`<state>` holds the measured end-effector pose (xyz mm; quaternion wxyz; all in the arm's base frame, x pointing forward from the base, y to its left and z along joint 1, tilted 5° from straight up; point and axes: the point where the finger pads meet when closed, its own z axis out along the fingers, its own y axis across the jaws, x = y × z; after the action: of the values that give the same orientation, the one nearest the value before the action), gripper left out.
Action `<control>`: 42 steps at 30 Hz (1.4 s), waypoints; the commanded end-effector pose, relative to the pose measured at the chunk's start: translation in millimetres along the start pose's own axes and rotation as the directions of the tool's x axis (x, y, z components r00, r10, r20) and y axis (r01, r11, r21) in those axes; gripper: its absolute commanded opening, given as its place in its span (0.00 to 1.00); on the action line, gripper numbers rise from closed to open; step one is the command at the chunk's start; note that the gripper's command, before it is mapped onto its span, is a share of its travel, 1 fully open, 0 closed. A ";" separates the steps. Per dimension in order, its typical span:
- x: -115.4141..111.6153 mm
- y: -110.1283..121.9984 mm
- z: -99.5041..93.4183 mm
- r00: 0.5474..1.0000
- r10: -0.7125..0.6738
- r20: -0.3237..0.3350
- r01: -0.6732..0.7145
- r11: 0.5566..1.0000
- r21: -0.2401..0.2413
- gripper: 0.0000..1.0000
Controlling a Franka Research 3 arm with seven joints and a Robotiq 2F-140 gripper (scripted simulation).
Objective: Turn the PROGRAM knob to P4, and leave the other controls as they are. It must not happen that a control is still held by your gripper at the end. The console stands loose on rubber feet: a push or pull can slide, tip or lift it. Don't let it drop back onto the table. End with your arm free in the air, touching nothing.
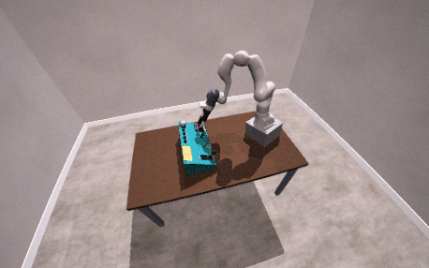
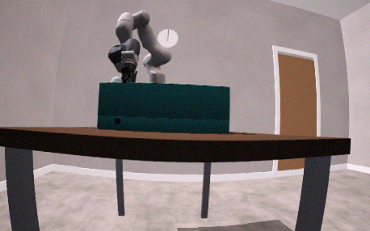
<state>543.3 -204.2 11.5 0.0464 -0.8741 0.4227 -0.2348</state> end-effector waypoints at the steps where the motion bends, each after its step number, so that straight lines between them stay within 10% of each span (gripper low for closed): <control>1: 0.4 0.4 0.6 1.000 0.009 0.000 -0.009 1.000 -0.002 0.44; 24: 0.4 0.3 -37.8 1.000 0.009 -0.001 -0.009 1.000 -0.002 0.44; 42: 0.4 0.2 -110.8 1.000 0.009 -0.001 -0.009 1.000 -0.002 0.44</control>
<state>498.9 -188.1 97.2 0.0732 -0.8374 0.4902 -0.2302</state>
